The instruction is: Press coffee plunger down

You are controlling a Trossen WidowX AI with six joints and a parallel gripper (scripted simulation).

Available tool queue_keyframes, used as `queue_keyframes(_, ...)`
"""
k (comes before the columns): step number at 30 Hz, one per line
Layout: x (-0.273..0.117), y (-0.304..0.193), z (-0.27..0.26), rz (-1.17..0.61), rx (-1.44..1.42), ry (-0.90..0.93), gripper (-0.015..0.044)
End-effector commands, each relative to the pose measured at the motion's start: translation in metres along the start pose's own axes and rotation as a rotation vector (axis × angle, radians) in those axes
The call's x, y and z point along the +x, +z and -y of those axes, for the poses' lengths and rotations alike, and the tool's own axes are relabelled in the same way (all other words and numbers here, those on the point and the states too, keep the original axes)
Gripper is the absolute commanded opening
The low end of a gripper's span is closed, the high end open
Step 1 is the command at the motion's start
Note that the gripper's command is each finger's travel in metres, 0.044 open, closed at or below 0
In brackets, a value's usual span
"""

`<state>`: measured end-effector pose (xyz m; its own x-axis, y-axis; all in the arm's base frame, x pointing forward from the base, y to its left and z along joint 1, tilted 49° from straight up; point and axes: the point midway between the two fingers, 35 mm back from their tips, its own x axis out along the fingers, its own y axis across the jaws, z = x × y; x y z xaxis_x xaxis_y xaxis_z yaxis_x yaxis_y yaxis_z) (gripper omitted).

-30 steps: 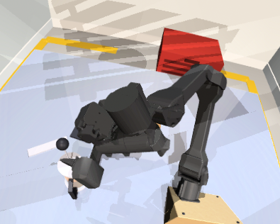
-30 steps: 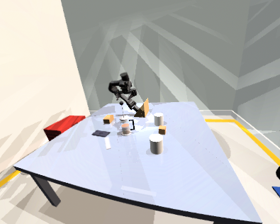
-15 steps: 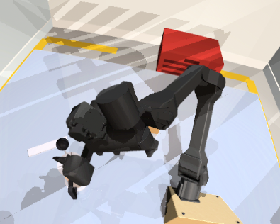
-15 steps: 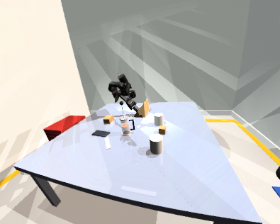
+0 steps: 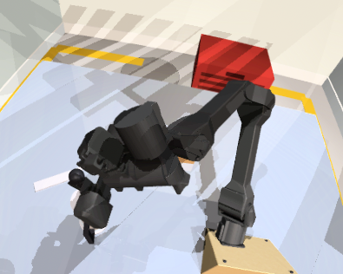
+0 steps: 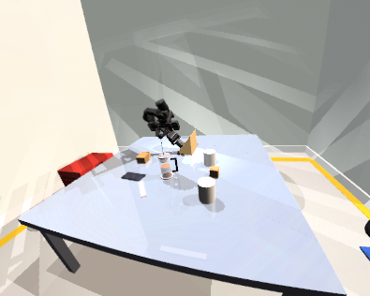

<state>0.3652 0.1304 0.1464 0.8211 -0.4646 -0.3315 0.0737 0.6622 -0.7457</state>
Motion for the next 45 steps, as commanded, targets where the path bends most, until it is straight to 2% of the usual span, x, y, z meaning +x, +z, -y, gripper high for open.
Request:
queue_keyframes(1,0.001,-0.001,-0.002,-0.001,-0.009,0.003,0.0126)
queue_keyframes(13,0.003,-0.003,-0.002,-0.002,-0.009,0.004,0.0126)
queue_keyframes(45,0.034,-0.045,-0.006,-0.006,-0.007,0.007,0.0126)
